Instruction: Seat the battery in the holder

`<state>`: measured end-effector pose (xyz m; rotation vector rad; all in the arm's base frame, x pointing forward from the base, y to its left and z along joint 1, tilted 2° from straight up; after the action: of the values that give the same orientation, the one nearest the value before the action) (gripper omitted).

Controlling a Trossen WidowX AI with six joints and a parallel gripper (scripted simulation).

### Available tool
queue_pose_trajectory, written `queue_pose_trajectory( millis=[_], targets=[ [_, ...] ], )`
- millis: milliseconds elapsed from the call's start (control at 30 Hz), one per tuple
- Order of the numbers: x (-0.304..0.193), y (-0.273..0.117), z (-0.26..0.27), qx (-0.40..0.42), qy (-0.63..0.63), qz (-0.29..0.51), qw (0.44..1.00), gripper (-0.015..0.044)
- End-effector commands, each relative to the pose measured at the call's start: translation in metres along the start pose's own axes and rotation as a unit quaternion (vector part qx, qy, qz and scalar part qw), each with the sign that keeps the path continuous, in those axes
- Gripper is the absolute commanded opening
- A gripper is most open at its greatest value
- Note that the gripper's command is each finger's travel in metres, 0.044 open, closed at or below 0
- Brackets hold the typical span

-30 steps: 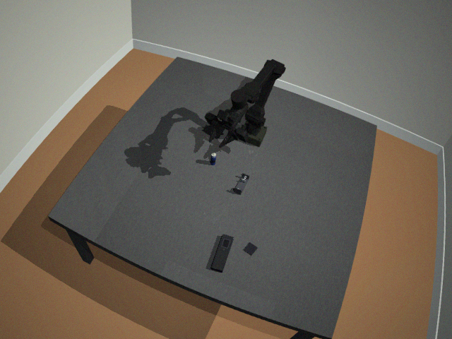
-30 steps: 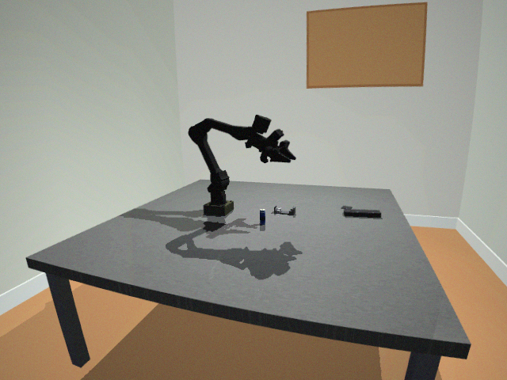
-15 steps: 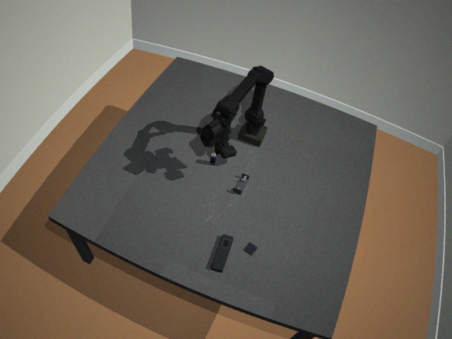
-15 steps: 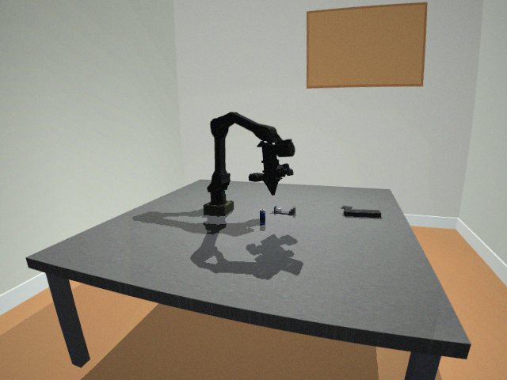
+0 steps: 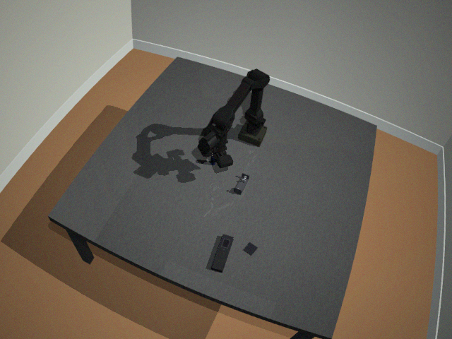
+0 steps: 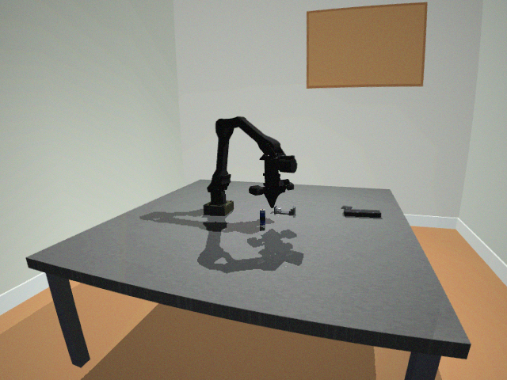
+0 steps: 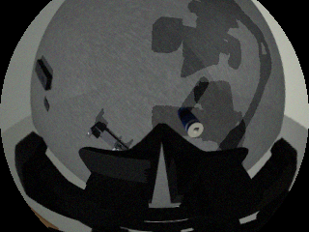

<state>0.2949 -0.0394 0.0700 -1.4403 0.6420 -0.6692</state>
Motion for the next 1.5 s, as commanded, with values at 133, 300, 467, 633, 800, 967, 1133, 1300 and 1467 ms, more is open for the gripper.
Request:
queue_pose_trajectory(
  millis=[133, 300, 467, 633, 800, 967, 1133, 1300, 1467],
  targets=[
    [-0.005, 0.026, -0.004, -0.003, 0.002, 0.008, 1.000, 0.0000],
    [-0.002, 0.026, -0.012, -0.003, 0.002, 0.008, 1.000, 0.0000],
    [0.000, 0.026, -0.020, -0.003, 0.002, 0.008, 1.000, 0.0000],
    [0.002, 0.026, -0.028, -0.004, 0.002, 0.007, 1.000, 0.0000],
    [0.004, 0.026, -0.036, -0.004, 0.002, 0.007, 1.000, 0.0000],
    [0.005, 0.026, -0.044, -0.004, 0.002, 0.007, 1.000, 0.0000],
    [0.006, 0.026, -0.052, -0.005, 0.002, 0.007, 1.000, 0.0000],
    [0.007, 0.026, -0.060, -0.005, 0.002, 0.007, 1.000, 0.0000],
    [0.008, 0.026, -0.068, -0.005, 0.002, 0.007, 1.000, 0.0000]
  ],
)
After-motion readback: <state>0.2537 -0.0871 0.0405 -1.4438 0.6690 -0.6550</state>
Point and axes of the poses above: the point midway between the two fingers, 35 mm back from their tips, its own y axis out along the fingers, its own z axis across the jaws, x = y × z, the point moved 1 cm from there along -y, back along the fingers, and after that the axes turned 11 degrees about y, right-handed, at the moved point
